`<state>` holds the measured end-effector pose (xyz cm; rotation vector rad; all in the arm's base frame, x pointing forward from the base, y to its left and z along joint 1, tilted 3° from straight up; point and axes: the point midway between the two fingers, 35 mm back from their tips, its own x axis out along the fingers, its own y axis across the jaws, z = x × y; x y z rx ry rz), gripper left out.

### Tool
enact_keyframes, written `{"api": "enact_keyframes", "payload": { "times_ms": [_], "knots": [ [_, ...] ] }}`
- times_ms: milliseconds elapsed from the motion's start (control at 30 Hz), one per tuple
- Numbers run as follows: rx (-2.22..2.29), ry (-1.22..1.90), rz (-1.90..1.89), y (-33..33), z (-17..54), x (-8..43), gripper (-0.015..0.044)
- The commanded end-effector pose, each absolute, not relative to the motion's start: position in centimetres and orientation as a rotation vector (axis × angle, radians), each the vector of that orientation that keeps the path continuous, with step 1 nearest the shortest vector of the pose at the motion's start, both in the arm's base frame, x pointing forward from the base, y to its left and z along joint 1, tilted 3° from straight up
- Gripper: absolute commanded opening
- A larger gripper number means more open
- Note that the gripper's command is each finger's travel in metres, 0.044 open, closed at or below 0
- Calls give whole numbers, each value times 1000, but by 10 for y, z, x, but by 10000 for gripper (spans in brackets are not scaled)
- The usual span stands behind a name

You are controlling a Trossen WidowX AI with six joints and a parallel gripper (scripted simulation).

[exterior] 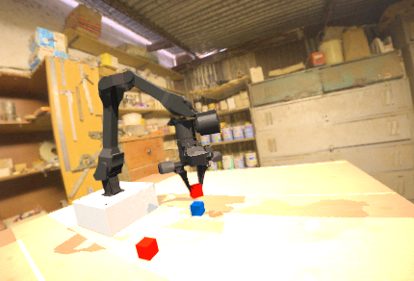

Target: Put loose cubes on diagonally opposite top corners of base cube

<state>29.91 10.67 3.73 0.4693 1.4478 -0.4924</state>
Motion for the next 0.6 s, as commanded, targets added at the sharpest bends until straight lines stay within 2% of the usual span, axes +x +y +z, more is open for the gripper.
{"api": "enact_keyframes", "payload": {
  "times_ms": [0, 567],
  "knots": [
    [461, 1453, -486, 107, 36, 299, 105],
    [458, 1453, -483, 107, 9, 301, 105]
  ]
}}
